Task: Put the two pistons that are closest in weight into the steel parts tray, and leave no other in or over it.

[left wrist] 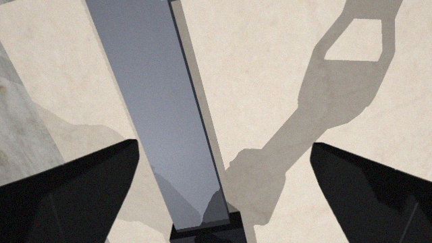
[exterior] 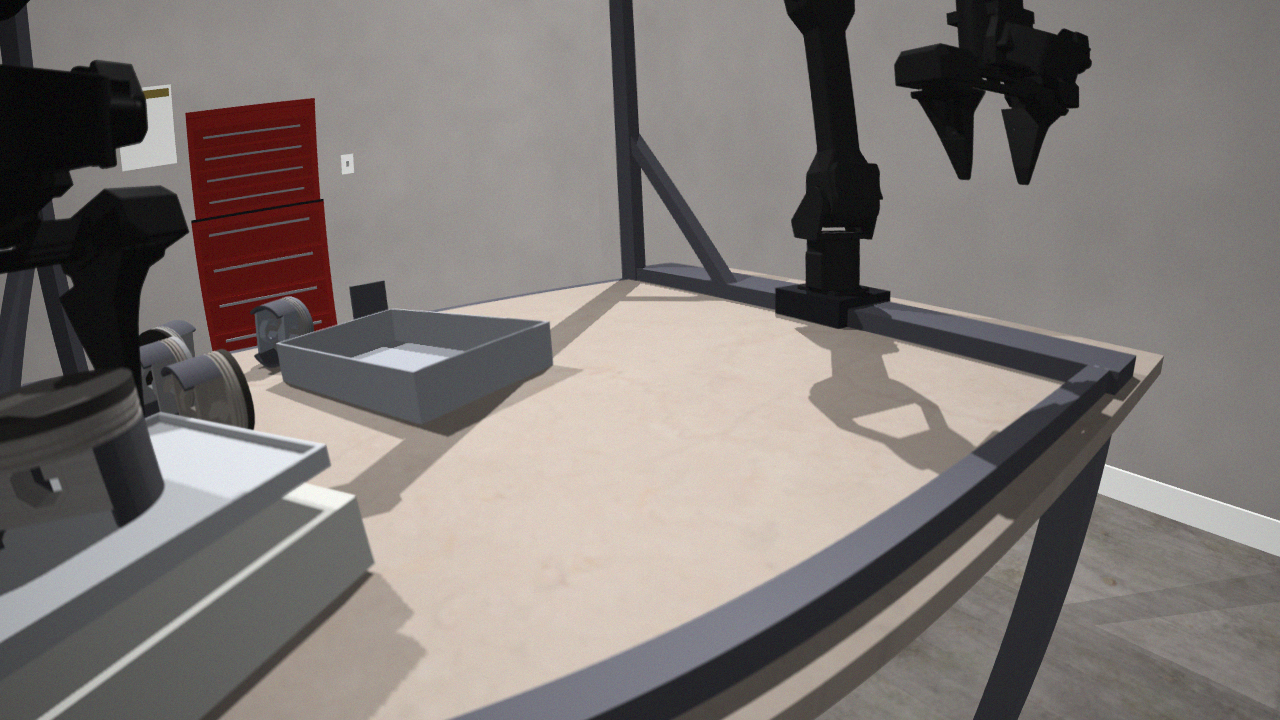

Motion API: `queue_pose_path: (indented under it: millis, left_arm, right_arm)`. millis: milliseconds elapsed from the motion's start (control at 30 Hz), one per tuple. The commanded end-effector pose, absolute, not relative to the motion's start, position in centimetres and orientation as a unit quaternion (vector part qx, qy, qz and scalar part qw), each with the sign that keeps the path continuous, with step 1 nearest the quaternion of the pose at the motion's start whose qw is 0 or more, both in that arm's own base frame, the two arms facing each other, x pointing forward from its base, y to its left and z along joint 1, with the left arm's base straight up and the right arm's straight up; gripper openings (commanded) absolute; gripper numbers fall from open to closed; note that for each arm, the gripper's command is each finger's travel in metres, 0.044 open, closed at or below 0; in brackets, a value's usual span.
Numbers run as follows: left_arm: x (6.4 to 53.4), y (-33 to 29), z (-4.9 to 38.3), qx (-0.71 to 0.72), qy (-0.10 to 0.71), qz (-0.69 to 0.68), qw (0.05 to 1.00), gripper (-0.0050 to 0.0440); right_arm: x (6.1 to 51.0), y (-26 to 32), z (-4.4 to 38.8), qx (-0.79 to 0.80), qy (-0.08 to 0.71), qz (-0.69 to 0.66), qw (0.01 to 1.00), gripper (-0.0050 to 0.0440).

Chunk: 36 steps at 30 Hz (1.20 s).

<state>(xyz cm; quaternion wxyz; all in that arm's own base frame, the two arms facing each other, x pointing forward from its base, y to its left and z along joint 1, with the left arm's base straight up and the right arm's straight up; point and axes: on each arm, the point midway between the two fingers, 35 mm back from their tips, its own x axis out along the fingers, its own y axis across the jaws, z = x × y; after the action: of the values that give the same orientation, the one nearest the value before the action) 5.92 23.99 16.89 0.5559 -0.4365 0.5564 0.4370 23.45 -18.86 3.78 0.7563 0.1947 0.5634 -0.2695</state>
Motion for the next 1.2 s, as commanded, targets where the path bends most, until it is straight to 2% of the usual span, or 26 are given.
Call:
queue_pose_path:
  millis: [0, 133, 167, 1167]
  left_arm:
    - [6.0, 24.4, 17.4, -0.432, 0.552, 0.44, 0.561, 0.04]
    - [6.0, 24.4, 17.4, -0.432, 0.552, 0.44, 0.561, 0.04]
    - [6.0, 24.4, 17.4, -0.432, 0.552, 0.44, 0.561, 0.04]
    - [6.0, 24.4, 17.4, -0.432, 0.552, 0.44, 0.561, 0.04]
  right_arm:
    - [23.8, -19.1, 3.4, 0.192, 0.559, -0.269, 0.76, 0.0392]
    - [24.1, -19.4, 3.0, 0.191, 0.557, -0.27, 0.762, 0.0392]
    - [24.3, -19.4, 3.4, 0.19, 0.552, -0.271, 0.765, 0.0158]
    - [24.5, -19.7, 4.0, 0.188, 0.549, -0.273, 0.767, 0.0158]
